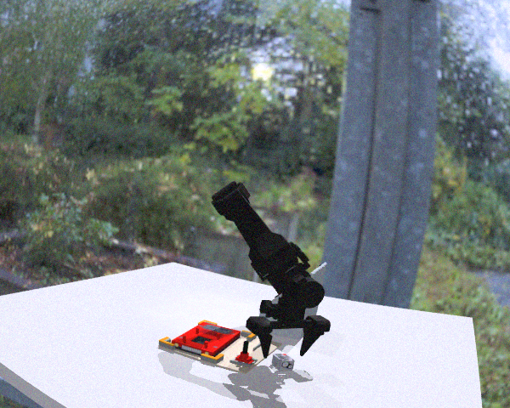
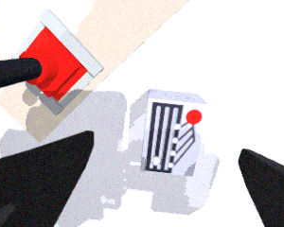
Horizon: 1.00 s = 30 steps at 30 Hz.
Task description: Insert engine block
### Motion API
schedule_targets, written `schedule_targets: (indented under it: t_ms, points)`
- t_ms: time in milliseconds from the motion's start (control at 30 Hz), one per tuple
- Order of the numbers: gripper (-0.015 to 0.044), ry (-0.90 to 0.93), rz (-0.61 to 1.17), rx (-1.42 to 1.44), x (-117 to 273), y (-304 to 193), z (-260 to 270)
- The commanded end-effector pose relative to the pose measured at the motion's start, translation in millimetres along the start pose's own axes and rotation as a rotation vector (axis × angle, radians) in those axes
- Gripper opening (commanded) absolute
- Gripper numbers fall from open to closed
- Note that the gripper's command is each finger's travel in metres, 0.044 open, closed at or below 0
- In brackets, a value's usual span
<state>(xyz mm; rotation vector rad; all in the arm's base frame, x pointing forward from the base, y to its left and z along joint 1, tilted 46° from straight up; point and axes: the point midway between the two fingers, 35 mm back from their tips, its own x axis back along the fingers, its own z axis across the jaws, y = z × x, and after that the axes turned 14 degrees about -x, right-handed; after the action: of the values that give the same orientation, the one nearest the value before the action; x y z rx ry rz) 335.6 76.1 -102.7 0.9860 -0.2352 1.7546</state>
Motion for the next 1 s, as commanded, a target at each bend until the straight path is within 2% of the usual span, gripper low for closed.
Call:
schedule_targets:
  t_ms: [0, 133, 533, 767, 867, 967]
  points:
    - [0.0440, 0.003, -0.014, 0.011, -12, 3, -2]
    - [0.0440, 0.003, -0.014, 0.011, -13, 3, -2]
    - [0.0125, 0.003, -0.014, 0.011, -13, 3, -2]
    - [0.0078, 0.003, -0.014, 0.011, -13, 3, -2]
    - [0.0000, 0.002, -0.013, 0.010, -11, 3, -2]
    - [0.0000, -0.001, -0.008, 0.010, -3, 1, -2]
